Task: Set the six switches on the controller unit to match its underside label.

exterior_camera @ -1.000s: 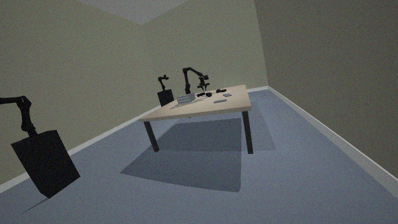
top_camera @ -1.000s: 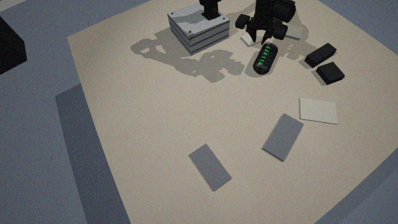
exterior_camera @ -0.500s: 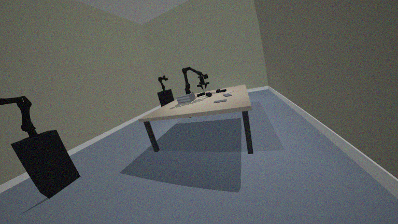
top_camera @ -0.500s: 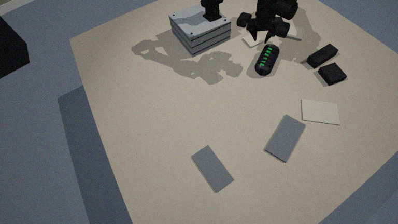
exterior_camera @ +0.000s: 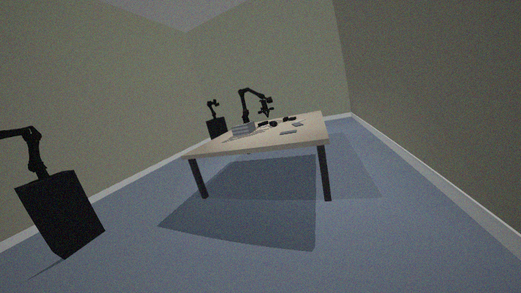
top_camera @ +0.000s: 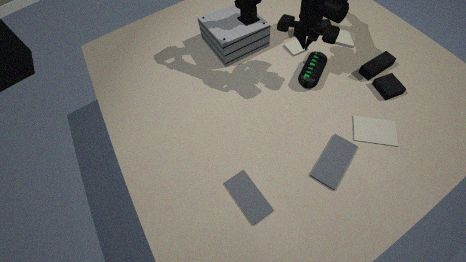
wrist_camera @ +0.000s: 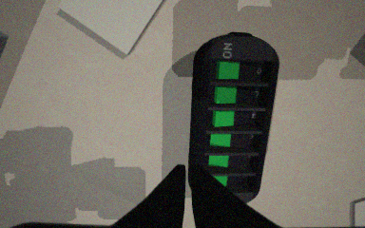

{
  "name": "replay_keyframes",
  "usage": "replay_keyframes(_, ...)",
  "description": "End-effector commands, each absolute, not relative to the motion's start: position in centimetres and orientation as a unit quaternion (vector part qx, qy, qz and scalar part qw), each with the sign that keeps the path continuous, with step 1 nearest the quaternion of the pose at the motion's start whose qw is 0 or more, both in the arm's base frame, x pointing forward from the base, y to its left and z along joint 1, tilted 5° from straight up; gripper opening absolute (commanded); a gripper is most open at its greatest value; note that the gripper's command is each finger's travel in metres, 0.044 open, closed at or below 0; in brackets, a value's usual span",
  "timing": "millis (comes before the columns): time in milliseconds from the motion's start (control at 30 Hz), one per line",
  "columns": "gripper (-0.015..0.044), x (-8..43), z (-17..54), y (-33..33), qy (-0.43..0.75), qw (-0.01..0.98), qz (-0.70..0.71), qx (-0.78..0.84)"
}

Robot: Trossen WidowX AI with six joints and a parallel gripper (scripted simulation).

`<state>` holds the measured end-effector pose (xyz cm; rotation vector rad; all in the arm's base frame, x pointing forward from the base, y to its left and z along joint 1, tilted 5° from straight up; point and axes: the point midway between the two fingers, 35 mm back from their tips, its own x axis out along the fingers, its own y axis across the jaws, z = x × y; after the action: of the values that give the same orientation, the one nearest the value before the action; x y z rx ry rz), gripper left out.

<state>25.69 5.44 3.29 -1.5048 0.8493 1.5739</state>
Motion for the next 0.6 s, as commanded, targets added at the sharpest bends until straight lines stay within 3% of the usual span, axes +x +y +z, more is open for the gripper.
replay_keyframes(0,0.0079,25.69,3.29,5.44,0.334,0.391,0.62,-0.593)
replay_keyframes(467,0.044,25.69,3.29,5.44,0.334,0.391,0.62,-0.593)
replay_keyframes(567,0.0414,25.74,3.54,5.43,0.334,0.391,0.62,-0.593)
